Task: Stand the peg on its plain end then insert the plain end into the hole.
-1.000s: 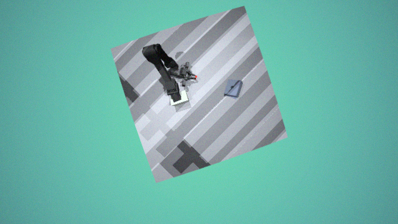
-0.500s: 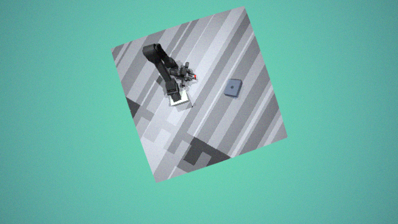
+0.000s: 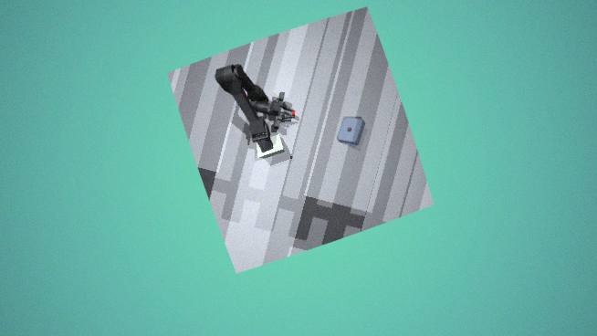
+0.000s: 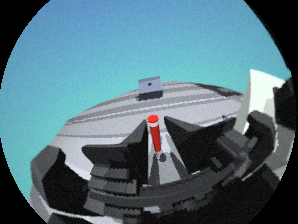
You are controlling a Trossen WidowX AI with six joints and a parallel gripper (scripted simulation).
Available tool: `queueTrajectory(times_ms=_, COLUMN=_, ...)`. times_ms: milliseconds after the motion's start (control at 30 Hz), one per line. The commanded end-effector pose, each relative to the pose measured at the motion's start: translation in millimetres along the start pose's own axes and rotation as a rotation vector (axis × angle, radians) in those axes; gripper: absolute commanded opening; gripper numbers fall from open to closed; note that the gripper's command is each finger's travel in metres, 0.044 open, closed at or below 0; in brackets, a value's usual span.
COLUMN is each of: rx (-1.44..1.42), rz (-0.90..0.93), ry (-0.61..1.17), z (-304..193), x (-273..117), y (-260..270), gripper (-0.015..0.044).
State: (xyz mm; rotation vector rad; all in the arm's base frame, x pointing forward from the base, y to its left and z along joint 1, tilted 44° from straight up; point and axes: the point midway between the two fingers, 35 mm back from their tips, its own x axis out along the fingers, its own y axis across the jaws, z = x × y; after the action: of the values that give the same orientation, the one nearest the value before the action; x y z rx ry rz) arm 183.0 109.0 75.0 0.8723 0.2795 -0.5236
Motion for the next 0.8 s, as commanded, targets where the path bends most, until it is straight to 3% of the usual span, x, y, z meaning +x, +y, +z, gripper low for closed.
queueTrajectory(times_ms=0, rx=-0.001, rz=0.0, ry=0.0, z=0.1, x=0.1, y=0.0, gripper=0.013)
queueTrajectory(times_ms=267, rx=-0.001, rz=0.0, ry=0.0, z=0.1, x=0.1, y=0.0, gripper=0.013)
queueTrajectory(times_ms=667, rx=-0.001, rz=0.0, ry=0.0, z=0.1, x=0.1, y=0.0, gripper=0.044)
queueTrajectory(times_ms=767, rx=-0.001, rz=0.0, ry=0.0, z=0.1, x=0.1, y=0.0, gripper=0.044)
